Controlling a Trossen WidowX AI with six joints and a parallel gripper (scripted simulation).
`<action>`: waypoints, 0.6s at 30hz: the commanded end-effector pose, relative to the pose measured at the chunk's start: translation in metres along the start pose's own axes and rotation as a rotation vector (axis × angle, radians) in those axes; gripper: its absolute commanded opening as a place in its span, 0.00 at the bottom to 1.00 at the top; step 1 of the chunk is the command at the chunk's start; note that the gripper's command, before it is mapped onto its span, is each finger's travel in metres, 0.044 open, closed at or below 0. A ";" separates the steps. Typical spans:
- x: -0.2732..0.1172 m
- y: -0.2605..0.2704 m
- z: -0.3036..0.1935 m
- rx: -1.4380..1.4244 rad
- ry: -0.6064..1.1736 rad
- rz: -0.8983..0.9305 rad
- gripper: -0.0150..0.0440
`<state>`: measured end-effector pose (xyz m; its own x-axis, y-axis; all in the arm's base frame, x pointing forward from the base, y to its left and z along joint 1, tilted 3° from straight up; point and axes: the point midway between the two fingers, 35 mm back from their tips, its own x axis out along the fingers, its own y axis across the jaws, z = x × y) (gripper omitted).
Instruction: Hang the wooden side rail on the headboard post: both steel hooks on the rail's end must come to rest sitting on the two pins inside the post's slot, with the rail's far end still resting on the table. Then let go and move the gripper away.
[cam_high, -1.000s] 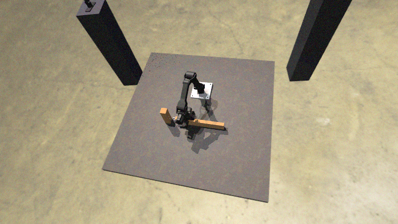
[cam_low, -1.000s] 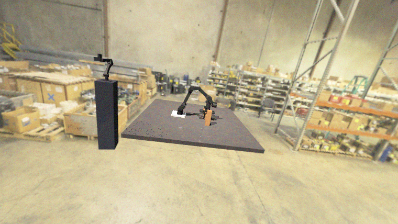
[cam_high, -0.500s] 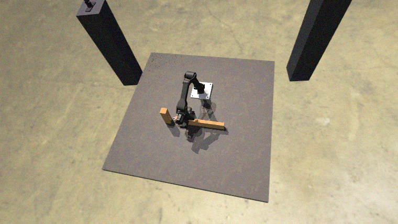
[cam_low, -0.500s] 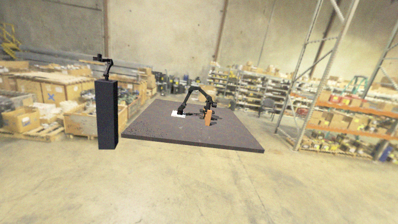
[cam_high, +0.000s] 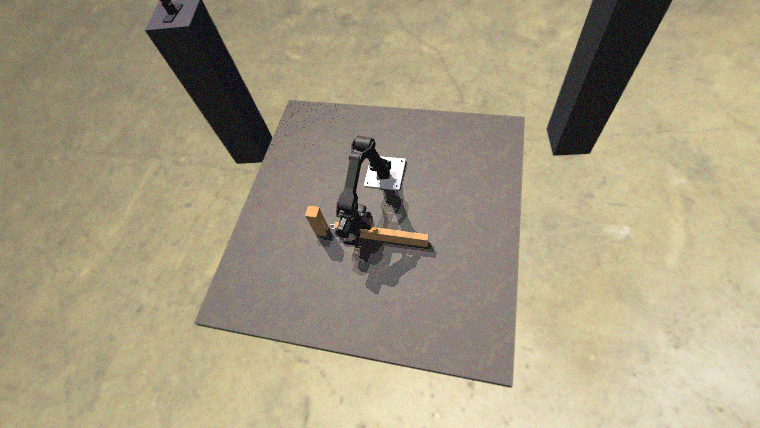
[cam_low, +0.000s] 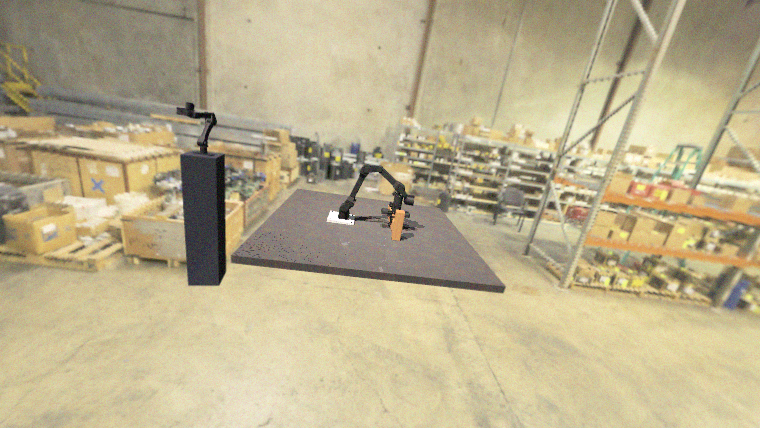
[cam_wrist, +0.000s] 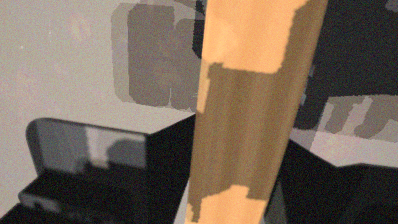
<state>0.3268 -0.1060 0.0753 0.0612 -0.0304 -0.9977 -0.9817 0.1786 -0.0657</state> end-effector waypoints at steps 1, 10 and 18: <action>-0.007 -0.002 0.000 -0.009 0.002 -0.018 0.25; -0.009 -0.002 0.000 -0.009 0.002 -0.018 0.25; -0.010 -0.002 0.000 -0.009 0.002 -0.018 0.25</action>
<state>0.3264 -0.1058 0.0776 0.0589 -0.0297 -0.9978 -0.9822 0.1767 -0.0632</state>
